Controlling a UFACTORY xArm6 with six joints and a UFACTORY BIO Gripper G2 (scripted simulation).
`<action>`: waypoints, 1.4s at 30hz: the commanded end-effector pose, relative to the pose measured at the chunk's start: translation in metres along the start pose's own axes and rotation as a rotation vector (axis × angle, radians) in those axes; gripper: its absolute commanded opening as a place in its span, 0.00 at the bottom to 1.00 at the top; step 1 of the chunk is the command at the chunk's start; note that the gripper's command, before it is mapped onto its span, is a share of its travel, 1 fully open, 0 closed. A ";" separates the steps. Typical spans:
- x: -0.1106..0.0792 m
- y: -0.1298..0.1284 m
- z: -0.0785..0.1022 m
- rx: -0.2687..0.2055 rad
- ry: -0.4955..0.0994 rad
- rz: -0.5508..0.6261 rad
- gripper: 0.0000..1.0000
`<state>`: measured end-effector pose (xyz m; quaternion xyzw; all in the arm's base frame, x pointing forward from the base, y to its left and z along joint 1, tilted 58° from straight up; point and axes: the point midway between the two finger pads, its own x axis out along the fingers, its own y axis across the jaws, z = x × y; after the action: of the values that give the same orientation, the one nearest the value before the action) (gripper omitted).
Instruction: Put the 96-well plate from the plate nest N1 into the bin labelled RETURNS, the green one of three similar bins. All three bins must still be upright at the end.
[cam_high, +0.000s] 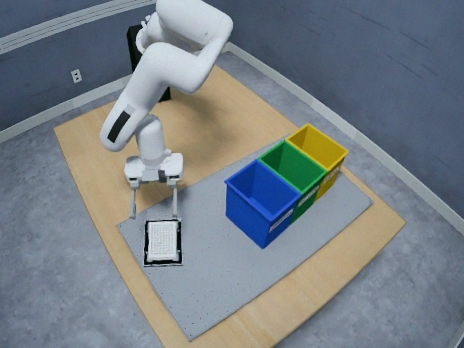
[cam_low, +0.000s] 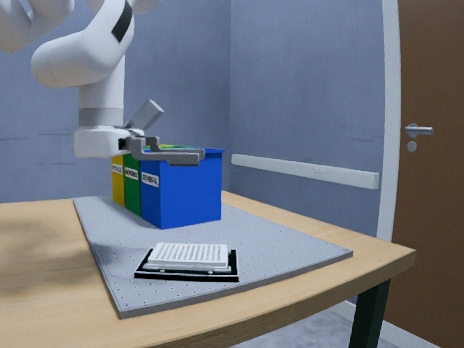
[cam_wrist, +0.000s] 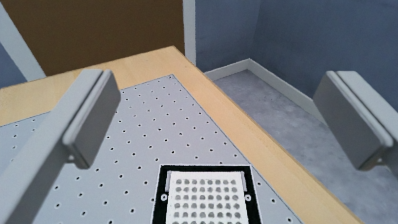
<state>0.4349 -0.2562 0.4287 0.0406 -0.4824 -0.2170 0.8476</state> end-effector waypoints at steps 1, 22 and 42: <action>0.001 0.000 -0.008 0.000 -0.004 0.001 0.37; 0.001 0.000 -0.040 0.000 -0.004 0.000 0.37; 0.001 0.000 -0.070 0.000 -0.004 0.000 0.37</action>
<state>0.4876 -0.2651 0.3952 0.0407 -0.4828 -0.2169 0.8475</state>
